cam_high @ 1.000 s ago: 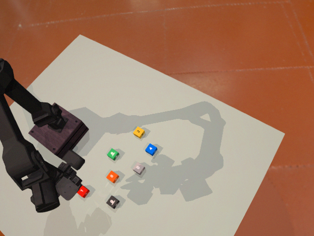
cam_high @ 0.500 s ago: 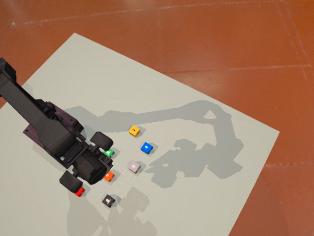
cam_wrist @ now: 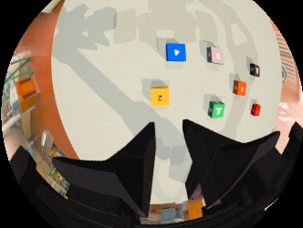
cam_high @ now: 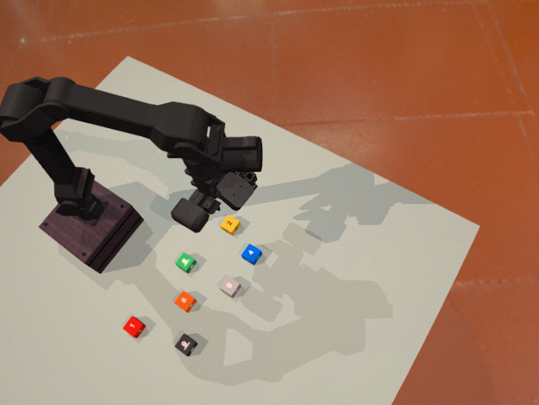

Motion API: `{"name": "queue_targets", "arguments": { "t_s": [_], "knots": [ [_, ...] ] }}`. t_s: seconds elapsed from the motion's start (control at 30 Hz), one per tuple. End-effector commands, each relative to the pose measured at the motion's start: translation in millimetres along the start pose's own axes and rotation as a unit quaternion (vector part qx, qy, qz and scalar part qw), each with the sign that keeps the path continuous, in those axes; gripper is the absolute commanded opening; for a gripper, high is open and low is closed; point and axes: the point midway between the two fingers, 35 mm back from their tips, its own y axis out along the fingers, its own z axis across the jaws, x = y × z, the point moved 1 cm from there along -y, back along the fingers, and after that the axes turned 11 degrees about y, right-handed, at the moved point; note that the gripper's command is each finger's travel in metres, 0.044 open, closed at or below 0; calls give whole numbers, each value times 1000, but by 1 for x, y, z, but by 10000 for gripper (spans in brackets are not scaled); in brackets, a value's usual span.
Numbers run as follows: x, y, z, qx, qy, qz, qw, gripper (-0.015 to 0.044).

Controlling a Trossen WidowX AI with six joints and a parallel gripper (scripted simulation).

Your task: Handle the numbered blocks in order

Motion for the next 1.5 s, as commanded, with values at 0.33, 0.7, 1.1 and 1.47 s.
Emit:
{"name": "queue_targets", "arguments": {
  "t_s": [0.33, 0.7, 1.1, 1.47],
  "knots": [
    [-1, 81, 3, -2, 14, 0, 1000, 356],
    [-1, 90, 3, -2, 14, 0, 1000, 400],
    [-1, 109, 3, -2, 14, 0, 1000, 400],
    [-2, 117, 3, -2, 14, 0, 1000, 295]
  ]
}}
